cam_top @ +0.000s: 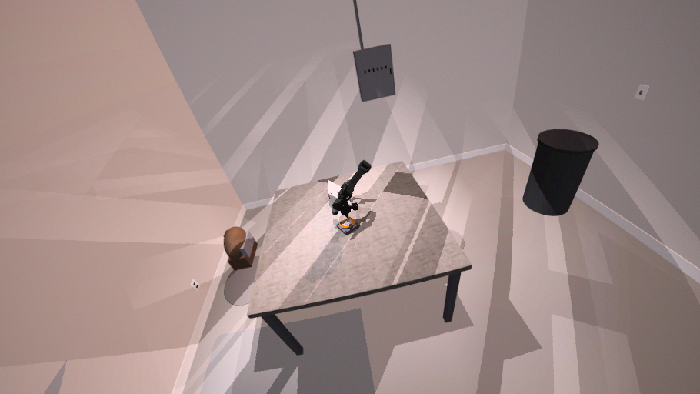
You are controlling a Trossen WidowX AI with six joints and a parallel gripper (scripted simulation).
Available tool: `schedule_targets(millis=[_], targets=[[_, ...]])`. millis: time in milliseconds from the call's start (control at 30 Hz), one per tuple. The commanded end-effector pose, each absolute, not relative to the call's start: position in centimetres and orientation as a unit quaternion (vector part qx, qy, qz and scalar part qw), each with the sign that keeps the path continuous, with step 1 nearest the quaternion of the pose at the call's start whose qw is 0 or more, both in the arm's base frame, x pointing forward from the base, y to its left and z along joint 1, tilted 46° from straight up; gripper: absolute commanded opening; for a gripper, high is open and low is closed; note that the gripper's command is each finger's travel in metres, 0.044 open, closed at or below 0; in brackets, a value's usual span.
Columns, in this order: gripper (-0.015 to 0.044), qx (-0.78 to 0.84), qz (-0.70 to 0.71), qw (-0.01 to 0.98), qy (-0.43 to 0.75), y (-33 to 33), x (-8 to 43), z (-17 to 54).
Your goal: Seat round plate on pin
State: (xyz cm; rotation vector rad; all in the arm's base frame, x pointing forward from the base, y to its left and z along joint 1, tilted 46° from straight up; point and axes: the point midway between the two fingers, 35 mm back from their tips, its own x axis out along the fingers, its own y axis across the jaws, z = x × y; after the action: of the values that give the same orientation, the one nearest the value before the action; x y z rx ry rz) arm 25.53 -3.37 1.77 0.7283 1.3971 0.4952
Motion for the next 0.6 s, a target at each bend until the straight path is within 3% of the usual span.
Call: schedule_targets(millis=[0, 567], targets=[[0.0, 0.327, 0.224, 0.677, 0.62, -2.8, 25.8, 2.2], [0.0, 0.327, 0.225, 0.677, 0.62, -1.9, 26.8, 3.4]])
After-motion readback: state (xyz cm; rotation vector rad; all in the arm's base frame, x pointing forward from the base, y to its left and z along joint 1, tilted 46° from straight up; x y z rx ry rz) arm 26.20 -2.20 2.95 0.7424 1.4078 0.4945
